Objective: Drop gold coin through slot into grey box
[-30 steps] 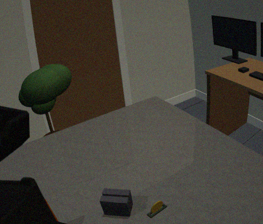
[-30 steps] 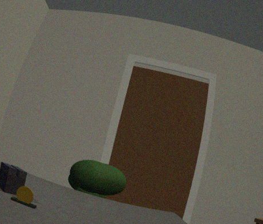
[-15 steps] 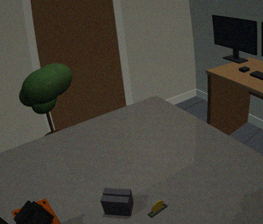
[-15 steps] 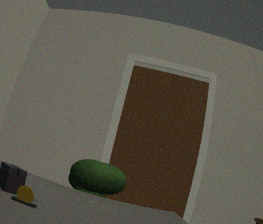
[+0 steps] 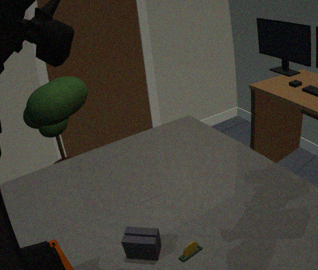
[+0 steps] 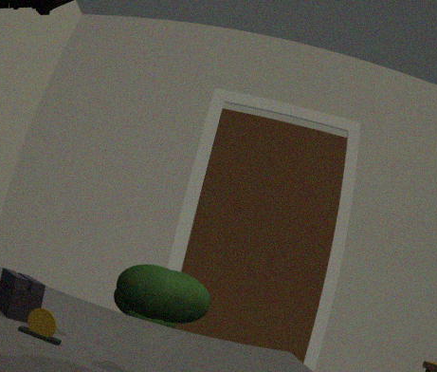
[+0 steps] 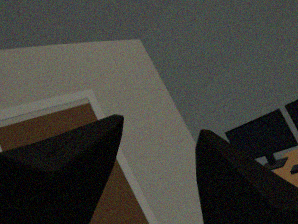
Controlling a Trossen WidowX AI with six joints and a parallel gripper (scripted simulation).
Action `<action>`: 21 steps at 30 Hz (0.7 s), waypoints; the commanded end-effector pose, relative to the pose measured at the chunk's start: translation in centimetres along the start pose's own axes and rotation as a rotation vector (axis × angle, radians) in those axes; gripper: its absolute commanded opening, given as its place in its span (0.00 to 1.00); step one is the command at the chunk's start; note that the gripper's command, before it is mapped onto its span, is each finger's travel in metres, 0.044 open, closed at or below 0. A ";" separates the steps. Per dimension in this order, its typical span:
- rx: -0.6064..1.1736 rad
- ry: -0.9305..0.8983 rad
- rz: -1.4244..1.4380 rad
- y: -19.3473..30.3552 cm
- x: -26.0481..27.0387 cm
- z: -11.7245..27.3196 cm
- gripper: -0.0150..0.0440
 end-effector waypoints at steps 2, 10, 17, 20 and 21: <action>0.081 0.174 0.078 2.1 -4.3 -4.0 0.53; 0.291 0.538 0.211 6.5 -15.4 -8.9 0.53; 0.548 0.864 0.298 10.0 -26.9 -9.2 0.53; 0.681 1.000 0.310 11.5 -31.7 -8.2 0.53; 0.729 1.045 0.309 12.1 -33.3 -7.8 0.53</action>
Point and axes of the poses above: the point midway between the two fingers, 35 mm back from their tips, its own z axis back along the fingers, its own x axis across the jaws, y = z × x, the point moved 2 cm from there along z, back along the fingers, and after that the axes turned 15 degrees about -z, right-handed, at the moved point
